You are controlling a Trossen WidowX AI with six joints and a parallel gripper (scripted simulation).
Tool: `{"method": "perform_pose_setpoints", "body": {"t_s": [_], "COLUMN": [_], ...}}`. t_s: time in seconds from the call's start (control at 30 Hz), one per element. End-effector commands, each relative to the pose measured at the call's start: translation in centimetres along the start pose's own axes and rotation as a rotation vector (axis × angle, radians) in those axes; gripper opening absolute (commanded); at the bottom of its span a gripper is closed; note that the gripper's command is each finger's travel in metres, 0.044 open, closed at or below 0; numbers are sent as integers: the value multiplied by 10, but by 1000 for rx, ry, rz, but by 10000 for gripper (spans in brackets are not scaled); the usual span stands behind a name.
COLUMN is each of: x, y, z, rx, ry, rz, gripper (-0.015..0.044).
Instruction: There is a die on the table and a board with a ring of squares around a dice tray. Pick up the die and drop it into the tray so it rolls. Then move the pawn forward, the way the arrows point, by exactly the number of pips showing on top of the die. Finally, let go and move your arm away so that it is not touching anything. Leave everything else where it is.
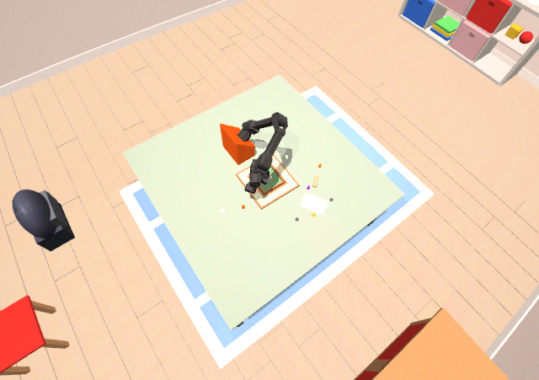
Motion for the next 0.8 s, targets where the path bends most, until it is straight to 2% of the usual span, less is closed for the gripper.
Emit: {"method": "perform_pose_setpoints", "body": {"t_s": [0.0,0.77], "x": [-6,-7], "y": [0,1], "z": [1,30], "rx": [-11,-12], "ry": [0,1], "rz": [-65,-65], "gripper": [200,200]}}
Point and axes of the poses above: the point midway between the two fingers, 35 mm back from their tips, its own z axis out along the fingers, its own x axis across the jaws, y = z × x, the point moved 3 cm from there along -z, back along the fingers, and after that the axes turned 10 degrees about z, right-handed, at the moved point
